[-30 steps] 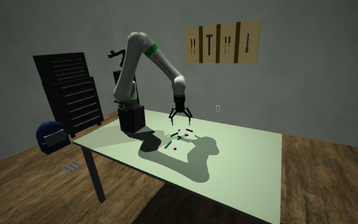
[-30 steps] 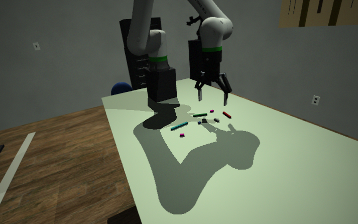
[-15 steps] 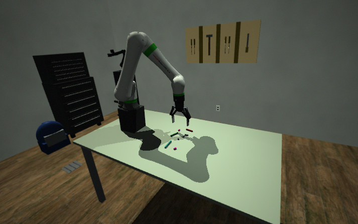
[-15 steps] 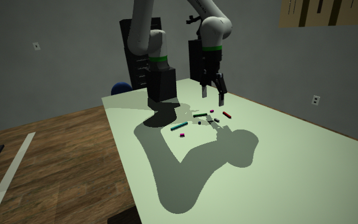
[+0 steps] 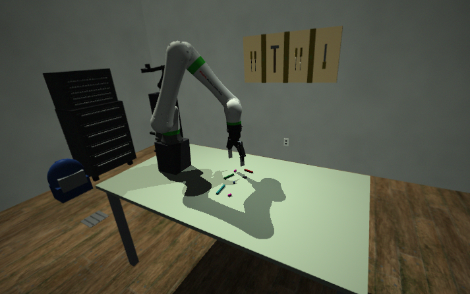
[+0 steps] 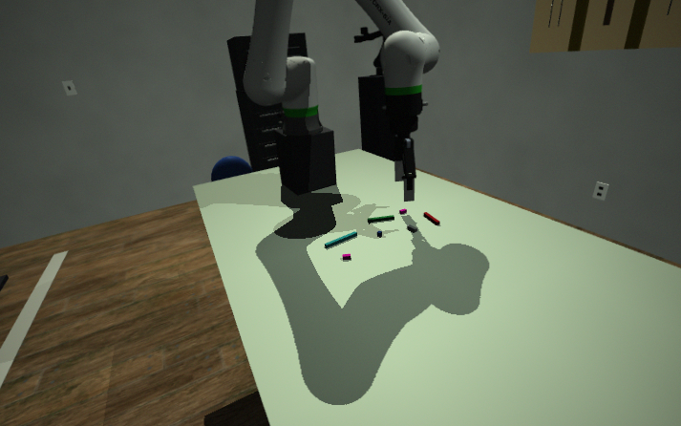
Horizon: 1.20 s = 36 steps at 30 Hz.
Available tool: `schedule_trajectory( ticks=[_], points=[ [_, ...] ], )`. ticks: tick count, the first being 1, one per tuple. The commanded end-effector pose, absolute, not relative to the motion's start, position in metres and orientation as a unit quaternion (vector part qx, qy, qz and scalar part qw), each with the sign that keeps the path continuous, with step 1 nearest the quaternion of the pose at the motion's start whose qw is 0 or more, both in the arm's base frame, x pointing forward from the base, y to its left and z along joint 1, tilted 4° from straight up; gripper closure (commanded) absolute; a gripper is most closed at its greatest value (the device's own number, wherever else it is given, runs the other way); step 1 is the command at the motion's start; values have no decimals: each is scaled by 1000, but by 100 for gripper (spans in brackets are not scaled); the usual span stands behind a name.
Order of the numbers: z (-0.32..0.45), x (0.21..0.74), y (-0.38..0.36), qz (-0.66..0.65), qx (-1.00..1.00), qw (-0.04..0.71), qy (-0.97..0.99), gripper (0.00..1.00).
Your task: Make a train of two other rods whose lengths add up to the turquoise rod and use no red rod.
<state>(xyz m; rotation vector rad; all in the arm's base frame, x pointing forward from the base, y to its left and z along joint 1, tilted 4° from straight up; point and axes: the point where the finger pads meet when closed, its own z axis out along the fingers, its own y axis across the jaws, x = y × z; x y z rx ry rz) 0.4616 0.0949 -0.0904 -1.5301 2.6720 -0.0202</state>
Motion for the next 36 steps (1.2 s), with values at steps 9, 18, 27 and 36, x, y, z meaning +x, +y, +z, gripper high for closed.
schedule_trajectory(
  ticks=[9,18,27,36],
  points=[
    [-89,454,101,-12,-312,34,950,0],
    [-88,447,106,-7,-171,35,985,0],
    [-87,442,110,-2,-39,36,999,0],
    [-86,438,112,1,39,36,999,0]
  ],
)
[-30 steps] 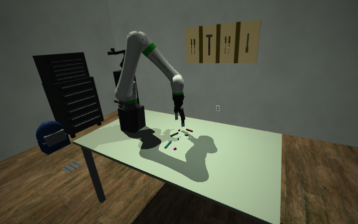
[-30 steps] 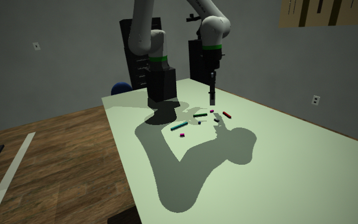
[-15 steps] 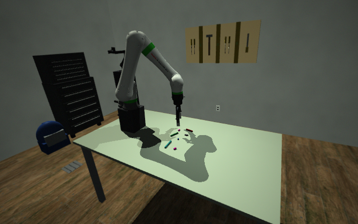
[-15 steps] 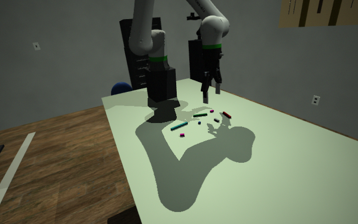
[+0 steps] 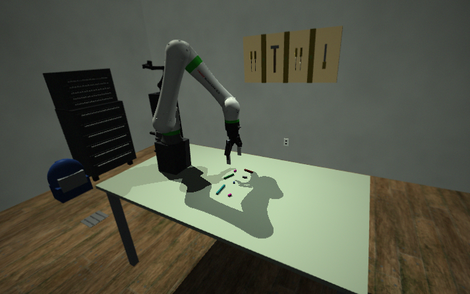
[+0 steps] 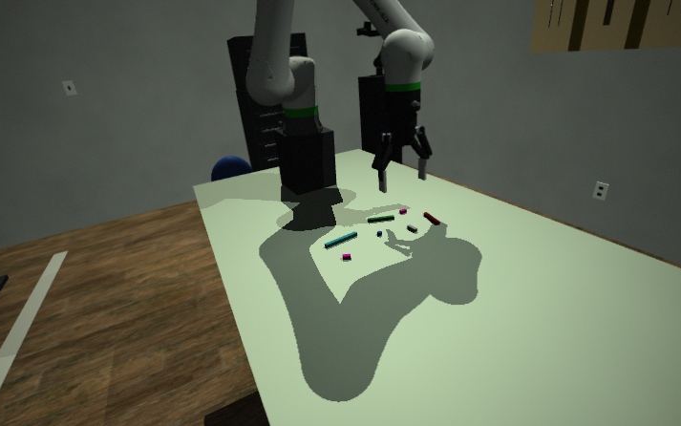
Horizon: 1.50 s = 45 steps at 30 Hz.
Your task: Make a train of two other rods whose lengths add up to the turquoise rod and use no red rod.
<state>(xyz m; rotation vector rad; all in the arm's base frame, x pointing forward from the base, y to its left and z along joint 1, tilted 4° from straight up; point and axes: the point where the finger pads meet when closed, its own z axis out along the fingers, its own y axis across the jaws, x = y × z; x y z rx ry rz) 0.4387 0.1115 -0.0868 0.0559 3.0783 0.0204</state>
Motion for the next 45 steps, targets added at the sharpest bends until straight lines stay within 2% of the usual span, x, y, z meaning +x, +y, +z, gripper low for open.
schedule_trajectory(
  ticks=[1,7,8,45],
  points=[
    [-86,438,112,1,39,36,999,0],
    [-86,438,112,1,42,36,998,0],
    [-86,438,112,1,42,36,998,79],
    [-87,438,112,1,42,36,998,79]
  ],
)
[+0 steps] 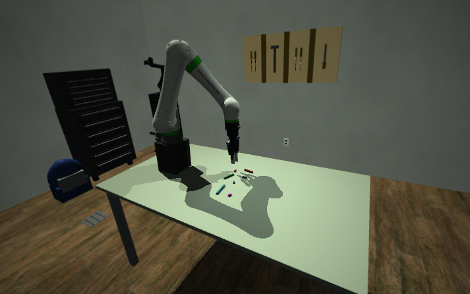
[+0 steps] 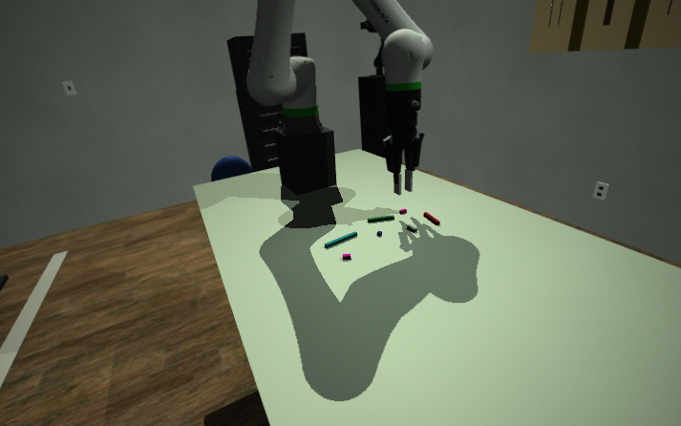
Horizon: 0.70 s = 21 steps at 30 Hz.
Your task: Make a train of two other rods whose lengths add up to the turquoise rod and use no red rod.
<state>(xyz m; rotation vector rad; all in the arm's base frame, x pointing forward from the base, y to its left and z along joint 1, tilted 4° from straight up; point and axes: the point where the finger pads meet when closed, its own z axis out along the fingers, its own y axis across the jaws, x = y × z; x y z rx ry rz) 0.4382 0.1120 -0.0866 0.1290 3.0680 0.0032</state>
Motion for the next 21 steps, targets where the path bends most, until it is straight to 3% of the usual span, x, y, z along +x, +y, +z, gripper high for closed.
schedule_trajectory(
  ticks=[1,21],
  points=[
    [-87,438,112,1,42,36,998,79],
    [-102,440,112,1,42,36,998,79]
  ],
)
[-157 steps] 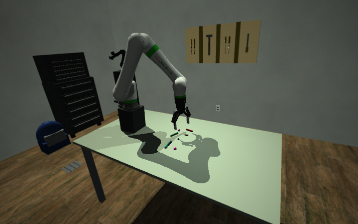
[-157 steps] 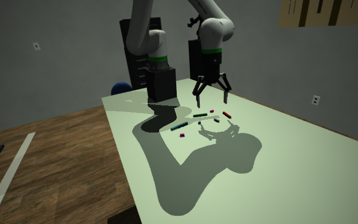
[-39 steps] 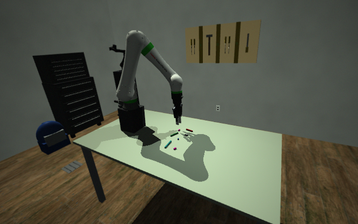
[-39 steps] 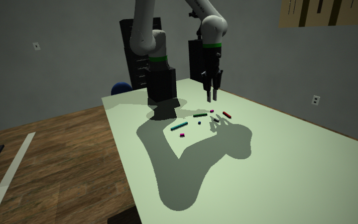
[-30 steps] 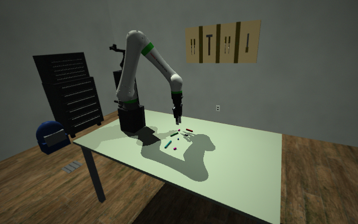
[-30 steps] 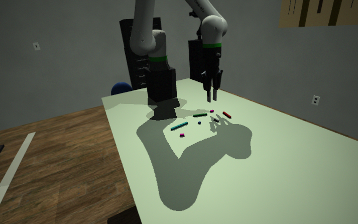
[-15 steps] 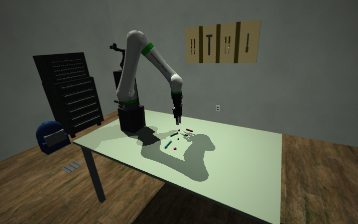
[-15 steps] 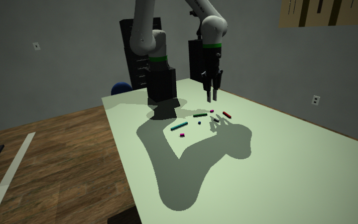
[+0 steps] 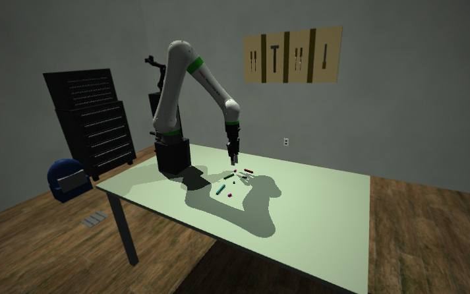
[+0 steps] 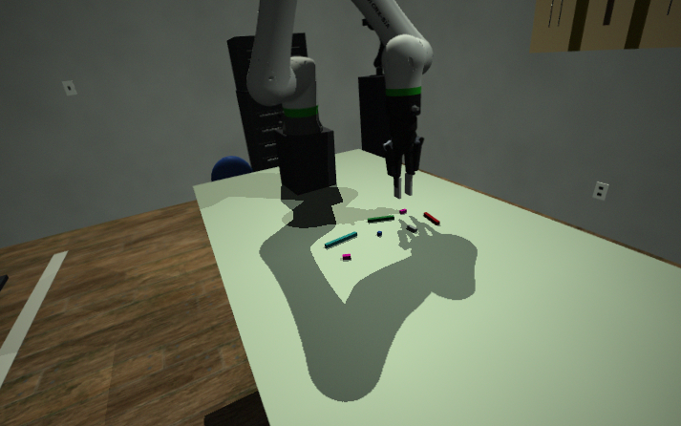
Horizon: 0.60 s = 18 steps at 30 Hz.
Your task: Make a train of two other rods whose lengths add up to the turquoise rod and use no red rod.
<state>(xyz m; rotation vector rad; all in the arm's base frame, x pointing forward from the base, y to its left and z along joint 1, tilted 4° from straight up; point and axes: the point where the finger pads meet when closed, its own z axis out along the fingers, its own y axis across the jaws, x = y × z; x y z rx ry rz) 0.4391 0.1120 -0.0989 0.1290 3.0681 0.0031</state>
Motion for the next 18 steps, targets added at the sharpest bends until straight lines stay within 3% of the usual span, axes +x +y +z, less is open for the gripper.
schedule_trajectory(
  ticks=[1,18],
  points=[
    [-103,440,112,1,42,36,998,79],
    [-126,441,112,1,42,36,998,79]
  ],
)
